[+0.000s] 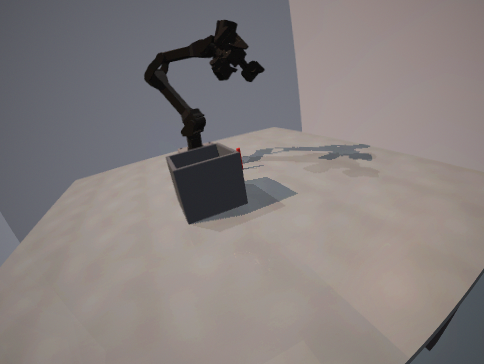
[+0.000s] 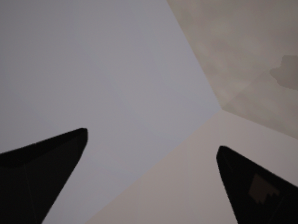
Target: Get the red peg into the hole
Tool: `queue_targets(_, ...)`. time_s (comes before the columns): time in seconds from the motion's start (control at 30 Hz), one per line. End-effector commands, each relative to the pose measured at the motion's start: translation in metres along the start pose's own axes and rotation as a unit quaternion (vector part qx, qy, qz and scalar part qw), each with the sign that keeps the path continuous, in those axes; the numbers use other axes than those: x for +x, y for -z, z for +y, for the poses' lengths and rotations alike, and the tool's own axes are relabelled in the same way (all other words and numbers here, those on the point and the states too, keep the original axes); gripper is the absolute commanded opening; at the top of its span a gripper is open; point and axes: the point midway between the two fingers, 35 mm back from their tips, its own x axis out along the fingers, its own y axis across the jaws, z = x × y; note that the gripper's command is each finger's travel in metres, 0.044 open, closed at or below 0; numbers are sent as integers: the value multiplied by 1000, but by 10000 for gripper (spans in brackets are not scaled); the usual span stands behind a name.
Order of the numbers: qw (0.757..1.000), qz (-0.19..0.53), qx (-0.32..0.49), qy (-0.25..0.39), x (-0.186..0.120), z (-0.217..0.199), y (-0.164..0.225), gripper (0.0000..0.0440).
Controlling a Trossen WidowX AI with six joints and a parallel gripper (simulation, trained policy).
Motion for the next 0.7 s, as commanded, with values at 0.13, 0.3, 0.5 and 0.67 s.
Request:
queue_targets(0.13, 991, -50, -91, 87, 11, -27, -25, 440)
queue_targets(0.3, 976, -83, -140, 148, 13, -43, -45, 440)
queue_targets(0.5, 948, -122, -188, 225, 11, -62, -71, 440)
queue_targets(0.67, 918, -150, -220, 292, 4, -77, -92, 440)
